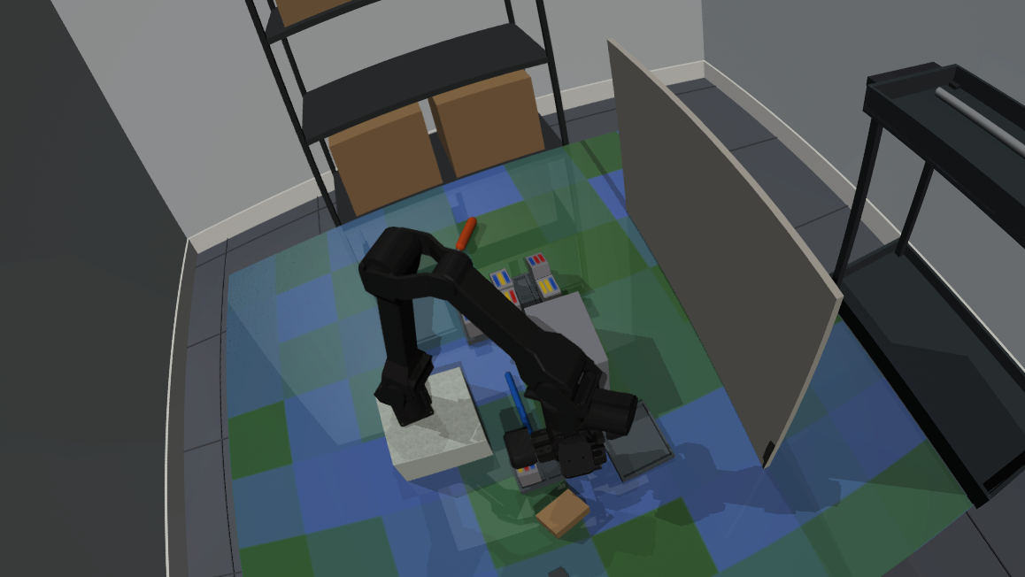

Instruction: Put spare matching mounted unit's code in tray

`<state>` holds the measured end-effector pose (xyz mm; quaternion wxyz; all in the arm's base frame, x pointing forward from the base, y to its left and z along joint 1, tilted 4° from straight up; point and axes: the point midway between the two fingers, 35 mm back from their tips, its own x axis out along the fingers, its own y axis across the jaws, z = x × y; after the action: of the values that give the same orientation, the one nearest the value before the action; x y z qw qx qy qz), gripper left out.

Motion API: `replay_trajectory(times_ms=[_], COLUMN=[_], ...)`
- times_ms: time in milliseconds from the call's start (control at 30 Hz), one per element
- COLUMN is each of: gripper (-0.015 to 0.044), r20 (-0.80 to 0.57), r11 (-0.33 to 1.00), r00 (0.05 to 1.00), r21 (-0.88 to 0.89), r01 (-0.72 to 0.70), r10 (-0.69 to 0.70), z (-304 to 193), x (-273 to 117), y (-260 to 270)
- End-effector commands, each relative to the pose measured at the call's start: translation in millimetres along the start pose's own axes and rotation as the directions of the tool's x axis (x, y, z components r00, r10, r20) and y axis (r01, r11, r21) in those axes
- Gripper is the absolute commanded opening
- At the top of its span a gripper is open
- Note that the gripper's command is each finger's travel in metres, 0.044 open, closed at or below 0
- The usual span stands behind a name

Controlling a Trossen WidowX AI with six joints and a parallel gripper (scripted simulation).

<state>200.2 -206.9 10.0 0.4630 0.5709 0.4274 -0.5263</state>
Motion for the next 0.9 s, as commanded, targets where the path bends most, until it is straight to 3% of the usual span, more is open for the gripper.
replay_trajectory(times_ms=[0,233,500,867], gripper=[0.0,0.0,0.0,0.0], r20=[0.008,0.006,0.008,0.006], r11=[1.0,1.0,1.0,1.0], r00=[1.0,1.0,1.0,1.0], r21=[0.001,0.004,0.009,0.005], r01=[-0.011,-0.013,-0.013,-0.012], r10=[0.011,0.013,0.013,0.012], z=[2.7,1.0,1.1,-2.2], x=[-21.2,-71.6,-77.0,-140.6], y=[3.4,1.7,1.9,-3.7])
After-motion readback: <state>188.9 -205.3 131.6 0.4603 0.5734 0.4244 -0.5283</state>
